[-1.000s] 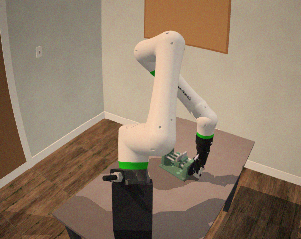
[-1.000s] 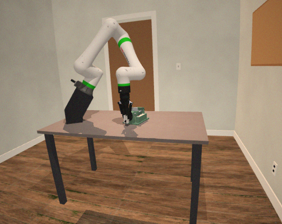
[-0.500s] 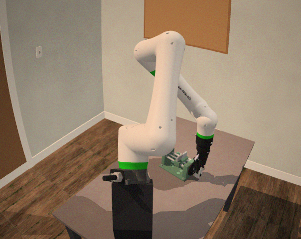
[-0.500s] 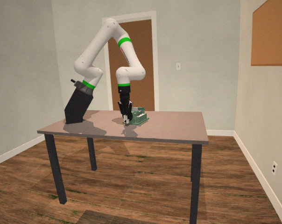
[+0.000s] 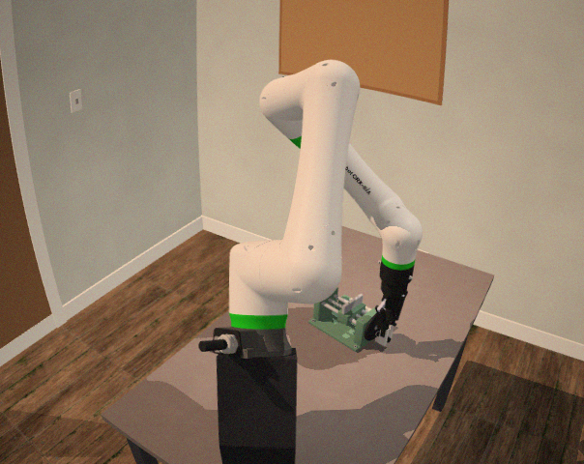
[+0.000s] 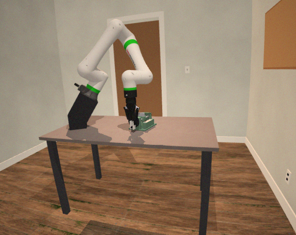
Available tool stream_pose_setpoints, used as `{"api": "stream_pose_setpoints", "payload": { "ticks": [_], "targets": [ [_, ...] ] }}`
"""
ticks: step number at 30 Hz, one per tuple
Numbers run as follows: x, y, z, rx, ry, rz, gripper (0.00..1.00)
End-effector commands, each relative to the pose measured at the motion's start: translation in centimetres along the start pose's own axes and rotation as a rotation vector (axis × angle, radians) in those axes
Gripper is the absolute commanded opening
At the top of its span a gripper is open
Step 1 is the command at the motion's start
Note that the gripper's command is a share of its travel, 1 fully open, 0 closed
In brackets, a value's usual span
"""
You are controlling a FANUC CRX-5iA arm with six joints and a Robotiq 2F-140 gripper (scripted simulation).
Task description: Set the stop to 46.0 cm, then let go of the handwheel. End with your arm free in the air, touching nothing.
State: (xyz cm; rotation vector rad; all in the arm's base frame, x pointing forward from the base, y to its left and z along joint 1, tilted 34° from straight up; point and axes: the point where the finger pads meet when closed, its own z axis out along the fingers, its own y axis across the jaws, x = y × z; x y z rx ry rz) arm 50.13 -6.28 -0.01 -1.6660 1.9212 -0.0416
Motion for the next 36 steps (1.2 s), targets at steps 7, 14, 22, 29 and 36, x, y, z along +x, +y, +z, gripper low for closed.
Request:
{"api": "stream_pose_setpoints", "payload": {
  "ticks": [7,14,22,29,36],
  "targets": [
    [0.02,-0.06,-0.03,0.001,0.0,0.0,0.04],
    [0.01,-0.1,-0.05,0.001,0.0,0.0,0.04],
    [0.01,-0.24,-0.11,0.001,0.0,0.0,0.04],
    [0.01,-0.39,-0.17,0.001,0.0,0.0,0.04],
    [0.01,-0.67,-0.32,0.001,0.0,0.0,0.04]
  ]
}}
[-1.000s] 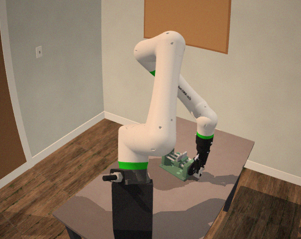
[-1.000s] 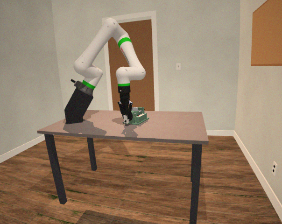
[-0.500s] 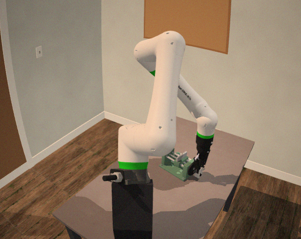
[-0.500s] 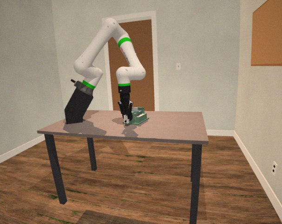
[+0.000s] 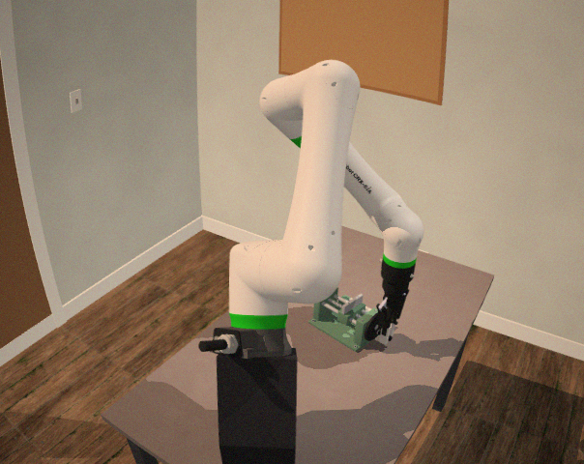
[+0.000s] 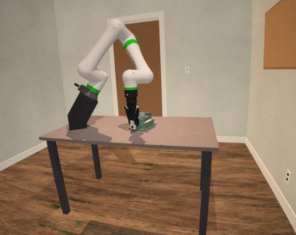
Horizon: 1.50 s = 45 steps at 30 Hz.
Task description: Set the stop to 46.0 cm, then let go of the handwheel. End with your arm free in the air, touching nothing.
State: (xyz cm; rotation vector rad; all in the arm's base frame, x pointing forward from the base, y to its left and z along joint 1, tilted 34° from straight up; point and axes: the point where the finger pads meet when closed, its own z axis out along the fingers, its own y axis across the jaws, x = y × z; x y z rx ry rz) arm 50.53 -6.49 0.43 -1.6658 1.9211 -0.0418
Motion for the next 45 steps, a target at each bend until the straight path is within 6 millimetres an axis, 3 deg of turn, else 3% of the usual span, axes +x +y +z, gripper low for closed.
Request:
{"api": "stream_pose_setpoints", "payload": {
  "ticks": [1,45],
  "targets": [
    [0.0,-0.1,-0.1,0.001,0.0,0.0,0.04],
    [0.0,-1.8,-3.9,0.001,0.0,0.0,0.04]
  ]
}}
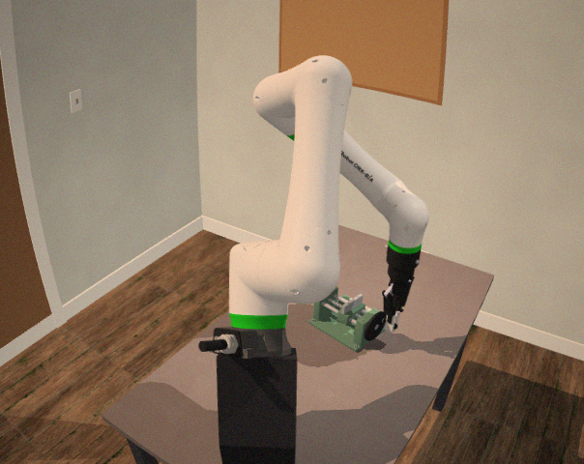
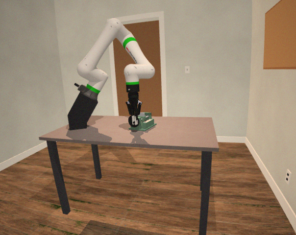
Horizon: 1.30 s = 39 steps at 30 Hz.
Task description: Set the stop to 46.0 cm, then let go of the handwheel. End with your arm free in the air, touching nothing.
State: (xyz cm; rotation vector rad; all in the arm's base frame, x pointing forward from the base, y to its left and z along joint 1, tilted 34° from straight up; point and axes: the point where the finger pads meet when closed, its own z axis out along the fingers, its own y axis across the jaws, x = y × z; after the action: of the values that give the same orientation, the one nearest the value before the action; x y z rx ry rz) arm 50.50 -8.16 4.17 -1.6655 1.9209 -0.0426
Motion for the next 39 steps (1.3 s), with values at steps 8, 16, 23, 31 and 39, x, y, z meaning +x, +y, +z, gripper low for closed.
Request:
{"api": "stream_pose_setpoints", "payload": {
  "ticks": [8,16,23,31,39],
  "targets": [
    [0.0,0.4,-1.2,0.0,0.0,0.0,0.04],
    [0.0,0.9,-1.9,0.0,0.0,0.0,0.04],
    [0.0,1.8,-2.5,0.0,0.0,0.0,0.04],
    [0.0,2.9,-2.9,0.0,0.0,0.0,0.04],
    [0.0,4.5,-2.8,0.0,0.0,0.0,0.04]
  ]
}}
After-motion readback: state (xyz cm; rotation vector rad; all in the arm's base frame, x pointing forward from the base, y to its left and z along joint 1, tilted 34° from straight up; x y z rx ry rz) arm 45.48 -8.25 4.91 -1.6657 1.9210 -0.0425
